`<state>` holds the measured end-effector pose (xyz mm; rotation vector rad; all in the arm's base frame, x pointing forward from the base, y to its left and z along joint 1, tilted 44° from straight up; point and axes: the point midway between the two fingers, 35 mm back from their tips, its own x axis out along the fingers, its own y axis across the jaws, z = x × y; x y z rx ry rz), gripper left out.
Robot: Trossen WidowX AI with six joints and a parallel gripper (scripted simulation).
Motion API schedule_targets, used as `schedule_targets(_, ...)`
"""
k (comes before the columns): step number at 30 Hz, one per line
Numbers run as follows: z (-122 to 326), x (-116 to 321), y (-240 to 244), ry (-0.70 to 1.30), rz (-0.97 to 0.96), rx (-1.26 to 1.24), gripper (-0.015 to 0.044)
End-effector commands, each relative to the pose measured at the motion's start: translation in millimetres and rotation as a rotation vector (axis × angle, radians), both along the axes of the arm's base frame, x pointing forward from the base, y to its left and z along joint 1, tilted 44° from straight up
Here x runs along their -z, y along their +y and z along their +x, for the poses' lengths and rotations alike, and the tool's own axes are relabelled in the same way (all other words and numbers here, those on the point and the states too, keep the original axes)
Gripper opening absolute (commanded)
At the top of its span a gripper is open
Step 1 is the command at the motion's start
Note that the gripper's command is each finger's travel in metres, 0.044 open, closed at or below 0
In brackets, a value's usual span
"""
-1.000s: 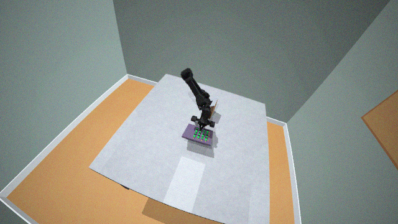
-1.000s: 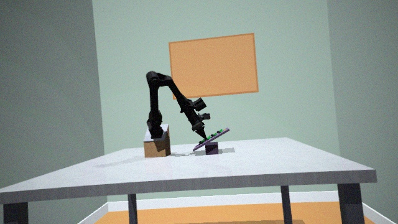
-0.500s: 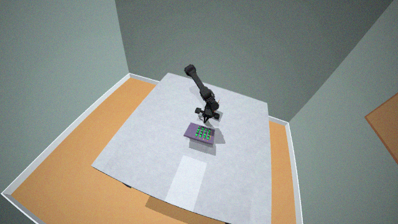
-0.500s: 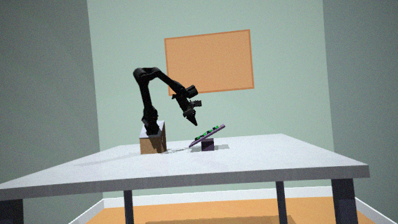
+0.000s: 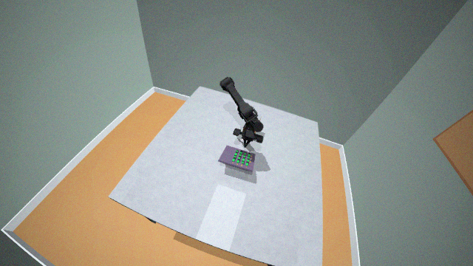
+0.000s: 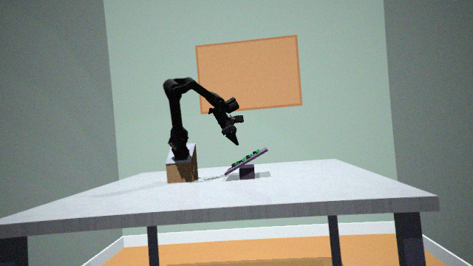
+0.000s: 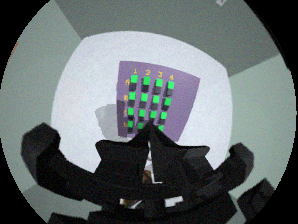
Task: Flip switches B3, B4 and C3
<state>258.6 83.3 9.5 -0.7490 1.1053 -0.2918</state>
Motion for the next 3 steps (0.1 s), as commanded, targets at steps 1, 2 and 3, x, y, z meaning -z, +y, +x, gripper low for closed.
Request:
schedule_targets(1, 0.4, -0.4, 0.2, -0.004, -0.001, 0.002, 0.0)
schedule_targets(2, 0.4, -0.4, 0.2, -0.004, -0.001, 0.002, 0.0)
schedule_targets(3, 0.4, -0.4, 0.2, -0.004, -0.001, 0.002, 0.0)
